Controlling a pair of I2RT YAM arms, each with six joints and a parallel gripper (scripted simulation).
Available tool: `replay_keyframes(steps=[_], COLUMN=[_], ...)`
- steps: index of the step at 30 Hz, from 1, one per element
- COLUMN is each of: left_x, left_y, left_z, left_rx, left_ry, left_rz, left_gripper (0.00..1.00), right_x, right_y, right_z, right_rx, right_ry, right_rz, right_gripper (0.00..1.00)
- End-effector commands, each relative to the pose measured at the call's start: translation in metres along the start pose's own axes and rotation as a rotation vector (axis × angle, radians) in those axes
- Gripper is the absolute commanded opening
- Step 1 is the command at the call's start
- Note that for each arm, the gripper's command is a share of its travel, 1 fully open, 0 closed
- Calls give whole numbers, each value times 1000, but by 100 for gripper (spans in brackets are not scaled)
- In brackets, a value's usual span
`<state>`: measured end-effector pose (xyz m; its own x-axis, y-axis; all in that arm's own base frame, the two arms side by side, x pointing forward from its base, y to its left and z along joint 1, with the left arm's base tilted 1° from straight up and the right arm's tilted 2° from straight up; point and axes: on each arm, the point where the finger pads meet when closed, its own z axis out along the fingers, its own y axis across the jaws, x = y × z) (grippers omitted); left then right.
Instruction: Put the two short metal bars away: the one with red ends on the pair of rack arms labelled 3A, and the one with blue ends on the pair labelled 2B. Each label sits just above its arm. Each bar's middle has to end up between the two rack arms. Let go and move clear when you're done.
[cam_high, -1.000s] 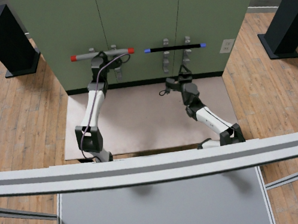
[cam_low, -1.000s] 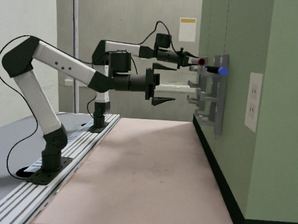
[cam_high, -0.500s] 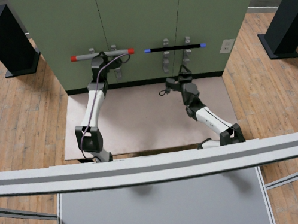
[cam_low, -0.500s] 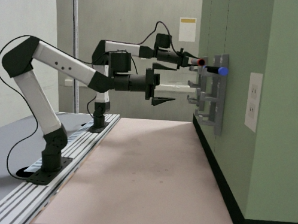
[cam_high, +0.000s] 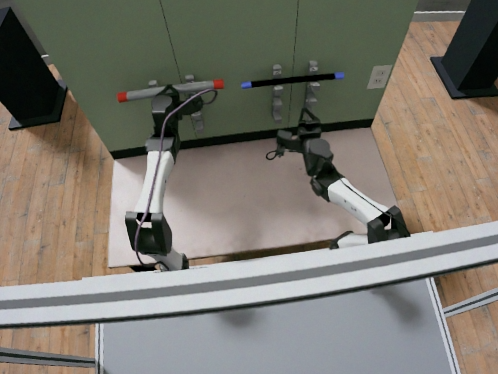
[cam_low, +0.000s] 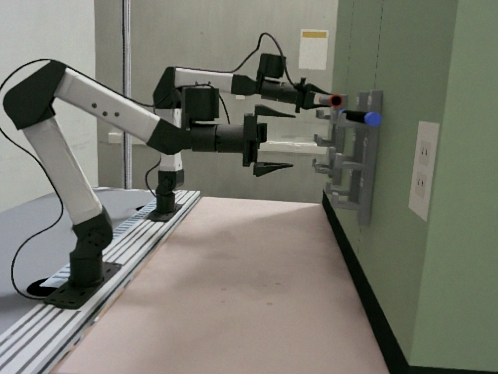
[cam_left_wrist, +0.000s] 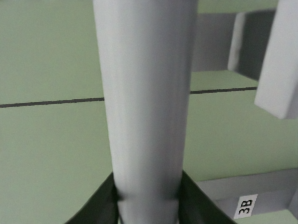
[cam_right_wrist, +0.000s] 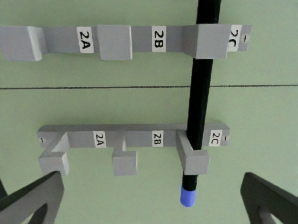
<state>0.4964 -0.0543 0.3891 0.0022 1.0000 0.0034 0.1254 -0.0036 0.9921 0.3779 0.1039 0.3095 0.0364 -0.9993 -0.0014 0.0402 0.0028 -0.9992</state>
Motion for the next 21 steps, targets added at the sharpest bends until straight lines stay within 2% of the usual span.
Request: replay_keyframes(steps=[1,21], left_x=[5,5], left_y=[51,48], left_z=[-18,-24], left_rx=[-127,-127], left_ry=[6,6], left_rz=[-17,-17], left_gripper=[0,0], right_x=[-2,-2], right_y=[11,11], right_z=[-1,-1], right_rx=[-16,-16], right_ry=[-1,-1], right_rz=[-11,-11], right_gripper=[100,100])
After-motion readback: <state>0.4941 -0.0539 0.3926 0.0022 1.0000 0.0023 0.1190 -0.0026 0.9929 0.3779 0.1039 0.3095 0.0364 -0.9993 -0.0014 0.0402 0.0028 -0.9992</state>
